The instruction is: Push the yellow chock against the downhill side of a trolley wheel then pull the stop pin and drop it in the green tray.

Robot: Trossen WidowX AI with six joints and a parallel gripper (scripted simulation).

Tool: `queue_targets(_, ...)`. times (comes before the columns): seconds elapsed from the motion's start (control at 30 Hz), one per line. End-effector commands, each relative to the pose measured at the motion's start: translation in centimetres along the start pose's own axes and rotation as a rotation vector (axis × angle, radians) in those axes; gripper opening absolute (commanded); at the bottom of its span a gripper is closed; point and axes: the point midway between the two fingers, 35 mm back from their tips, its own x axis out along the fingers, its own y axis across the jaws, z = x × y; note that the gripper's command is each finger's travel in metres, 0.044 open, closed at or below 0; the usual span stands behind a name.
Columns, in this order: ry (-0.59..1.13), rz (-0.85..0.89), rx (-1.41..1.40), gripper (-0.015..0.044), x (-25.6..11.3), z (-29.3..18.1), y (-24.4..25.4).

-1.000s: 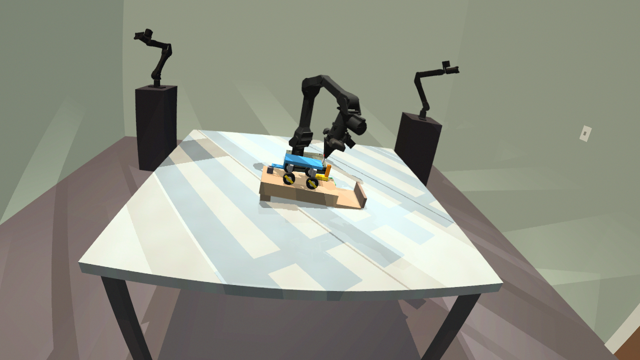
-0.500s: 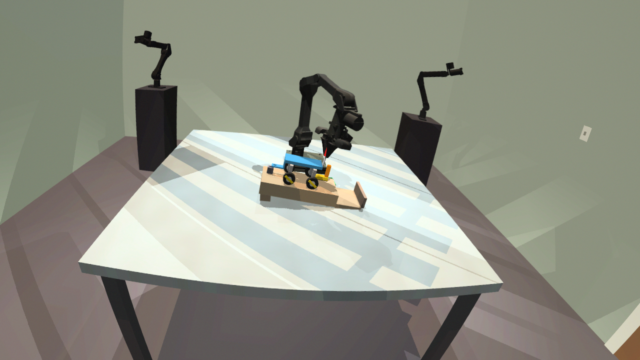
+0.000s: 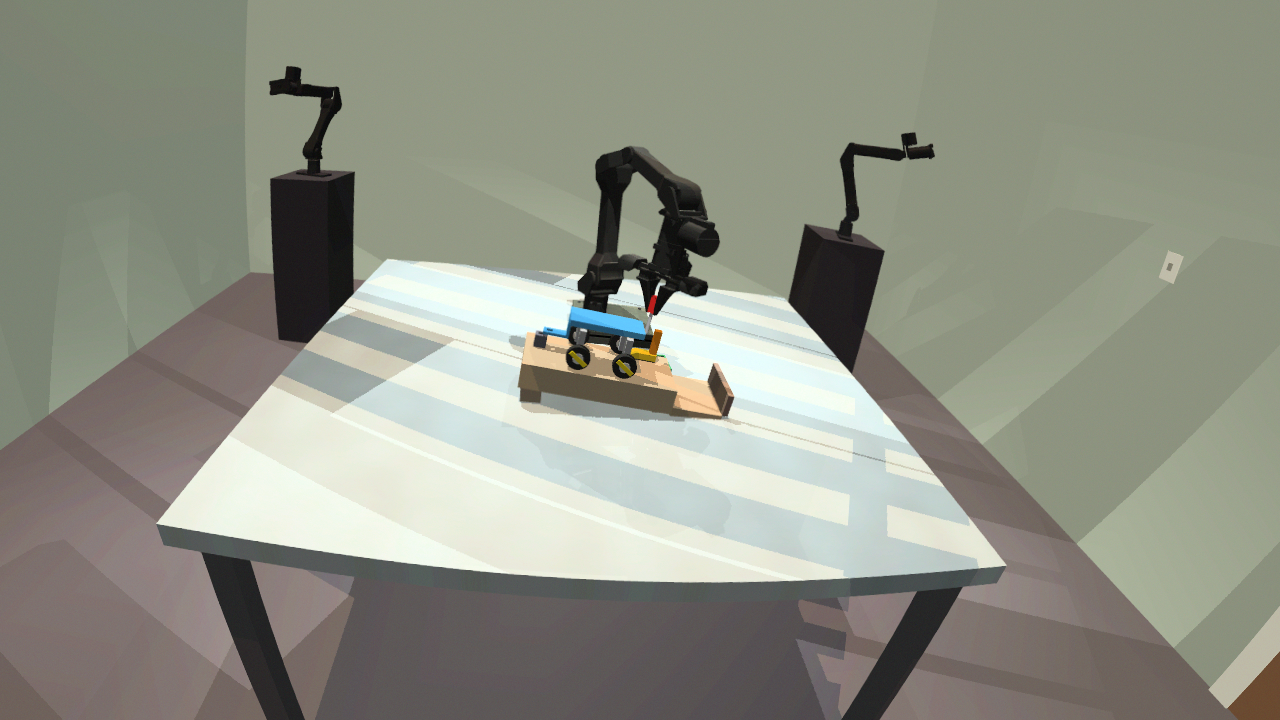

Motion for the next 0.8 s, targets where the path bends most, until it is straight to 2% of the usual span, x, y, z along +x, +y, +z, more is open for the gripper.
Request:
queue_targets(0.0, -0.023, -0.009, -0.106, 0.0000, 0.17, 0.03, 0.16)
queue_targets(0.6, -0.082, -0.096, -0.635, 0.0000, 0.16, -0.29, 0.34)
queue_targets(0.77, -0.084, -0.100, -0.654, 0.0000, 0.16, -0.30, 0.35)
